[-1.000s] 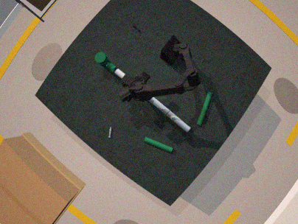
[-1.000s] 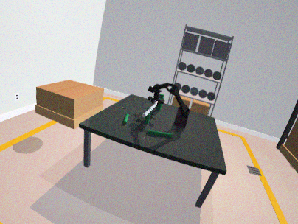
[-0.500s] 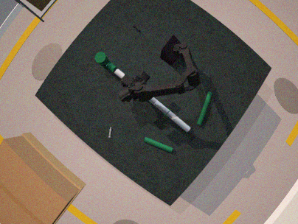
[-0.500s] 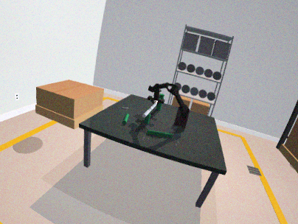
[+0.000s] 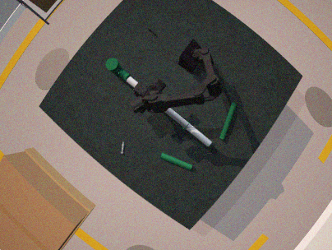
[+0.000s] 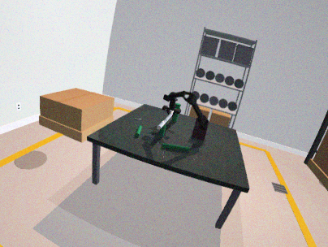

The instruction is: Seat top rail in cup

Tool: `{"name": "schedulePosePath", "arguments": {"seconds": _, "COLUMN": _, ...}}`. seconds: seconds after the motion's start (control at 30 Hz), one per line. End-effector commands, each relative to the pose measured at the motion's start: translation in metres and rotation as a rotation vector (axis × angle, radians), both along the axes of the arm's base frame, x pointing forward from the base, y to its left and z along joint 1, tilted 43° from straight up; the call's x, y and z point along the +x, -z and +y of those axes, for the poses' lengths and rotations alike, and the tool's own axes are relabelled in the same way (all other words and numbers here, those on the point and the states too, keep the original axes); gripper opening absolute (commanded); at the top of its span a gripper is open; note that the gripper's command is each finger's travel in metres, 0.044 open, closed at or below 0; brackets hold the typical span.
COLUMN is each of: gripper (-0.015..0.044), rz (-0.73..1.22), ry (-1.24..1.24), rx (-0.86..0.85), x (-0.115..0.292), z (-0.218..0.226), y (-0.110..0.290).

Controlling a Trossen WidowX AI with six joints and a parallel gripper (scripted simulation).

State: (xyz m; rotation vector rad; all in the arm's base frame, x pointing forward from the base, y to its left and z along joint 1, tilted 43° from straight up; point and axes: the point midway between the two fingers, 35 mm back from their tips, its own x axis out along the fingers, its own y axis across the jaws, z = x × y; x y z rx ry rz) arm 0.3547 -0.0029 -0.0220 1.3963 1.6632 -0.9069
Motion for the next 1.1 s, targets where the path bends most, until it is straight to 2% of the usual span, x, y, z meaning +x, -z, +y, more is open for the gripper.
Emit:
{"name": "schedulePosePath", "arguments": {"seconds": 0.0, "gripper": 0.0000, "rz": -0.003, "ry": 0.006, "rx": -0.008, "x": 0.0016, "z": -0.0104, "y": 0.0058}}
{"name": "schedulePosePath", "arguments": {"seconds": 1.07, "gripper": 0.0000, "rz": 0.006, "ry": 0.002, "rx": -0.002, "x": -0.0004, "z": -0.0098, "y": 0.0094}}
